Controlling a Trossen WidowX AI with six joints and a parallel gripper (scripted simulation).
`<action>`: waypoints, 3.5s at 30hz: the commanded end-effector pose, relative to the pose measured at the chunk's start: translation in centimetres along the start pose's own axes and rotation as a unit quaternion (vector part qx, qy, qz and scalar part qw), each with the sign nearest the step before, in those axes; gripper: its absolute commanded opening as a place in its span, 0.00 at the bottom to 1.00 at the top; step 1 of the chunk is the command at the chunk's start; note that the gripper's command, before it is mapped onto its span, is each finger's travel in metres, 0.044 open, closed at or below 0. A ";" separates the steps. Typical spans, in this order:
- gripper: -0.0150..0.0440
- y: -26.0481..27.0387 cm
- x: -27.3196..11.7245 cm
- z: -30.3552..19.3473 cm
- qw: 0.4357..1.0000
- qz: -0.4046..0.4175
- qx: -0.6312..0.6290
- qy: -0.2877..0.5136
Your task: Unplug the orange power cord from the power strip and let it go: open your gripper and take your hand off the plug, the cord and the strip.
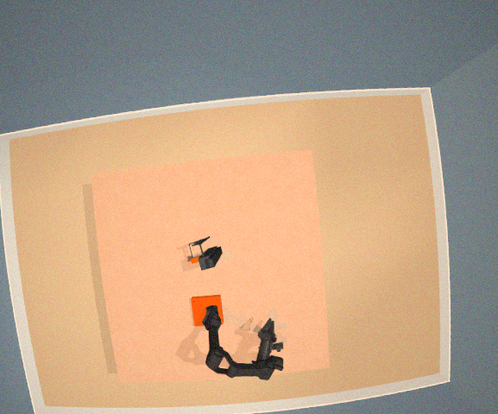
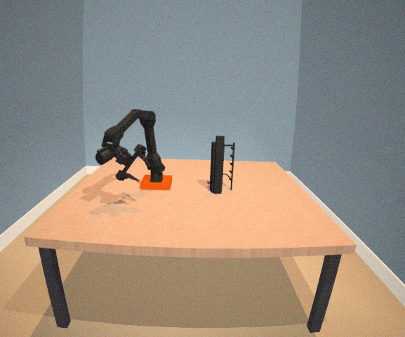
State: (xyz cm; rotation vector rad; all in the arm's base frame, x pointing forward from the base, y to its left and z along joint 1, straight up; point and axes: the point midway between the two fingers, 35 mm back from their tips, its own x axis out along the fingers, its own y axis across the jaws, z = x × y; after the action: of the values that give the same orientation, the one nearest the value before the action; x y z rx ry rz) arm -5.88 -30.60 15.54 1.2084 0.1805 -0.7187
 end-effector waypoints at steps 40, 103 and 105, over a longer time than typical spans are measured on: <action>0.53 15.1 13.1 3.7 0.894 -0.179 -0.410 0.035; 0.53 33.3 16.5 -40.8 0.148 0.226 -0.918 0.291; 0.53 30.6 16.0 -42.0 0.070 0.235 -0.907 0.343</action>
State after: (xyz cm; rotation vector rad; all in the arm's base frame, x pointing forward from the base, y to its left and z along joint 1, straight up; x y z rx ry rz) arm 37.06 3.97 19.75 -1.0750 0.8854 0.7305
